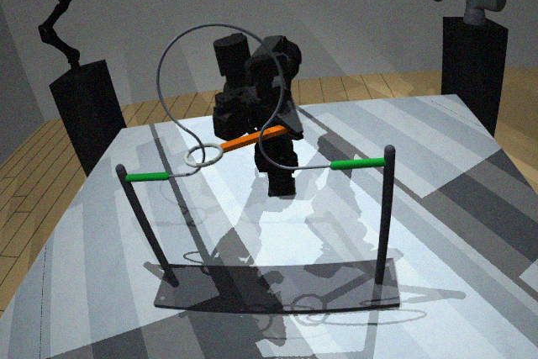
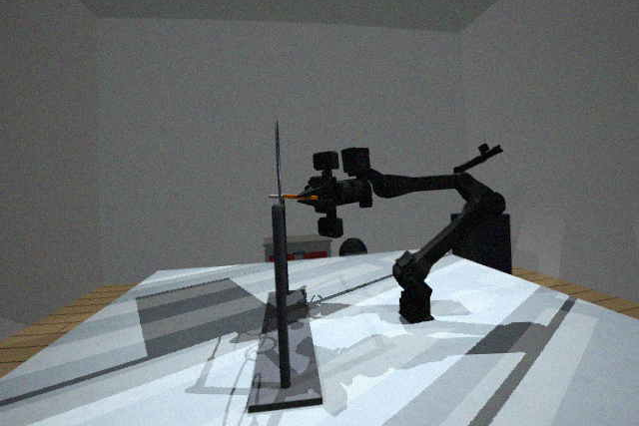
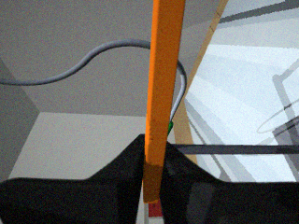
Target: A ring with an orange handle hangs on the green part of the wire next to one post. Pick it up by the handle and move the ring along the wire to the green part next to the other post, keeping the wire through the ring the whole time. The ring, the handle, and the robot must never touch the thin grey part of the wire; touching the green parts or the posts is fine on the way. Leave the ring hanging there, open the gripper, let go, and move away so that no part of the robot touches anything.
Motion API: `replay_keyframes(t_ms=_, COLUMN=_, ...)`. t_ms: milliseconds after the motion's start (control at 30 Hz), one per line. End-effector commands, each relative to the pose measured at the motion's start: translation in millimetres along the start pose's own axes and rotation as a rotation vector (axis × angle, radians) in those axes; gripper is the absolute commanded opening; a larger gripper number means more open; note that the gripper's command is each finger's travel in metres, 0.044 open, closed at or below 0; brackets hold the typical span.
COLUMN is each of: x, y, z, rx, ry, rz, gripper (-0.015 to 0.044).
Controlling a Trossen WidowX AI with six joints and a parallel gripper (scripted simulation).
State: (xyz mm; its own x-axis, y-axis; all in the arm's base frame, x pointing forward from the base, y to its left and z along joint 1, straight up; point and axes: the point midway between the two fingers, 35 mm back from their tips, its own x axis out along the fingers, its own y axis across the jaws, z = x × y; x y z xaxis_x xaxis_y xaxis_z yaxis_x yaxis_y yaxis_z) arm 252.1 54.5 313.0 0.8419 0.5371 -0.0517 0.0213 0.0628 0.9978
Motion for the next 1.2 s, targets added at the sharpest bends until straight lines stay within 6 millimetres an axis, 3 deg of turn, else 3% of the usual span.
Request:
replay_keyframes(t_ms=0, x=-1, y=11, z=-1, rx=0.026, ry=0.004, rz=0.031, gripper=-0.015)
replay_keyframes(t_ms=1167, x=-13, y=86, z=19, rx=0.459, ry=-0.001, rz=0.273, gripper=-0.015)
